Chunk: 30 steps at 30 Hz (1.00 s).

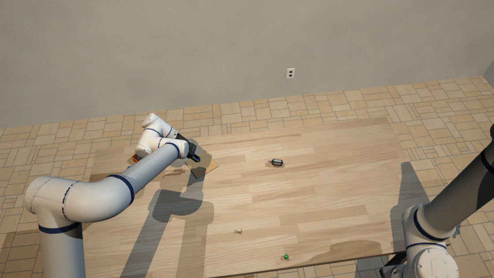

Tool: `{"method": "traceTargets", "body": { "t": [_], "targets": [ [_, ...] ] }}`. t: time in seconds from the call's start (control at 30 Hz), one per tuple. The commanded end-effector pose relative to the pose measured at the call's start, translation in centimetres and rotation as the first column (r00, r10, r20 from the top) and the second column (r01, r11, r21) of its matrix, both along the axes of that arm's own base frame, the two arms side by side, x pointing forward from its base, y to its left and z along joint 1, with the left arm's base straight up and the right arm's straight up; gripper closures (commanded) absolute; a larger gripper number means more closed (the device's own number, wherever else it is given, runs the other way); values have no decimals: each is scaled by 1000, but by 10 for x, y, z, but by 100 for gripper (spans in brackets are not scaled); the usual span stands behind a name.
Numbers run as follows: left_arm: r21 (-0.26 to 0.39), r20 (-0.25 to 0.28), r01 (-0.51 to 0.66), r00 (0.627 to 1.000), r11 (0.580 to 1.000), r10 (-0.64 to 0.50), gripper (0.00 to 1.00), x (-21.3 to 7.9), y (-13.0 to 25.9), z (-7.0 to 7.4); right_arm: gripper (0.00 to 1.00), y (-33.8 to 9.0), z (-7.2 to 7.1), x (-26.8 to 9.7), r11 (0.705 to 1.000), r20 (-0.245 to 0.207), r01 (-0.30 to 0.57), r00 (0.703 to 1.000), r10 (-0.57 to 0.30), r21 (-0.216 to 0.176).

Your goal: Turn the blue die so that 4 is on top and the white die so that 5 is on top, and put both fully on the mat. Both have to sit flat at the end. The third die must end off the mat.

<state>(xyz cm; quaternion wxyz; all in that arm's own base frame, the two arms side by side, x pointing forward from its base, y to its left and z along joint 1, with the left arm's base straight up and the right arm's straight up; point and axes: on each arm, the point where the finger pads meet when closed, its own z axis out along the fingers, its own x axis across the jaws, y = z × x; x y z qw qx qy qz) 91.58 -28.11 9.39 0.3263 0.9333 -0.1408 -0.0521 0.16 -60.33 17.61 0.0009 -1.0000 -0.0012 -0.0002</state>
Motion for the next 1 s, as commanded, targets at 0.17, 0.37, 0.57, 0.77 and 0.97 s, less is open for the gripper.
{"method": "traceTargets", "body": {
  "t": [0.17,0.37,0.57,0.77,0.97],
  "targets": [
    [140,49,-6,999,990,-1,66,1,-1,4,0,-1,1,0,1000,0,0,1000,0,-2],
    [141,49,-6,999,990,-1,66,0,-3,5,0,-1,1,0,1000,0,0,1000,0,-2],
    [184,60,-7,998,983,-4,66,0,-3,4,0,-1,1,0,1000,0,0,1000,0,-2],
    [296,93,-15,996,955,-13,66,-1,-5,4,0,-1,1,0,1000,0,0,1000,0,-2],
    [358,115,-23,993,934,-20,66,-1,-5,5,0,-1,1,0,1000,0,0,1000,0,-2]
  ]
}}
